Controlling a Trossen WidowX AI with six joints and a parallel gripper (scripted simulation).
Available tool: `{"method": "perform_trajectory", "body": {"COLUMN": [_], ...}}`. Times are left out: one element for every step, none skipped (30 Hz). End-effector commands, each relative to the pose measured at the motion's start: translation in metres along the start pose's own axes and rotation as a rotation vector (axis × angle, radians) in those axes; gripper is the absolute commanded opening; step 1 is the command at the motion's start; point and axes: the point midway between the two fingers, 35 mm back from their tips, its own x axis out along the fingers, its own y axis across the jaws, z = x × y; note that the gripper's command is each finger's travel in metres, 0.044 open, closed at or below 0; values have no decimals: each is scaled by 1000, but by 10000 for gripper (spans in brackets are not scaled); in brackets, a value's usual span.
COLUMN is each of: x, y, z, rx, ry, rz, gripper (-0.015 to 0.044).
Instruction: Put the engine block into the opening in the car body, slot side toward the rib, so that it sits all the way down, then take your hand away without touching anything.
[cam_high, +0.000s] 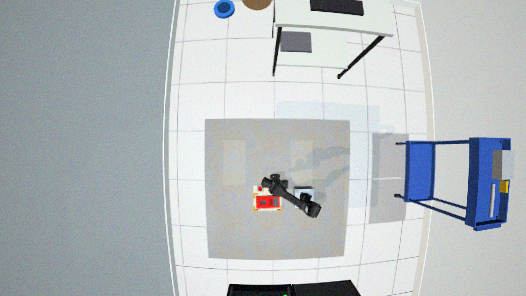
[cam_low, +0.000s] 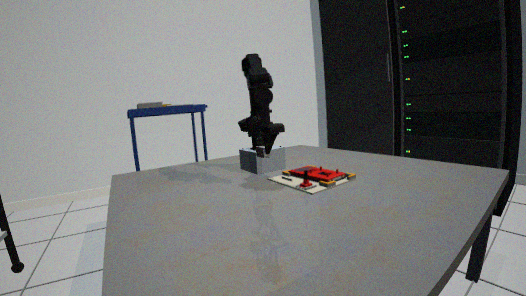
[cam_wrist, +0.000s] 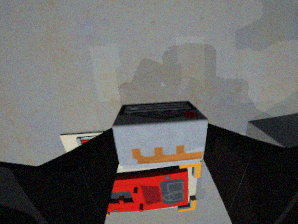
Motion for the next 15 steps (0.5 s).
{"method": "perform_trajectory", "body": {"x": [3,2,1,0,0,0,0,1,1,1,2,2,3,3,3], "y": [0,0,0,0,0,0,0,0,0,0,0,0,0,0,0], "z": [0,0,-1,-1,-1,-2,-2,-3,-4,-4,-5,-6,-8,-9,-10], "rx": [6,6,6,6,6,6,5,5,5,5,4,4,4,4,4], "ry": [-7,-16,-25,-33,-36,-45,-56,-73,-94,-116,-141,-170,-202,-234,-267], "rz": [-1,-1,-1,-1,-1,-2,-3,-4,-5,-6,-9,-12,-14,-15,-14], "gripper": [0,0,0,0,0,0,0,0,0,0,0,0,0,0,0]}}
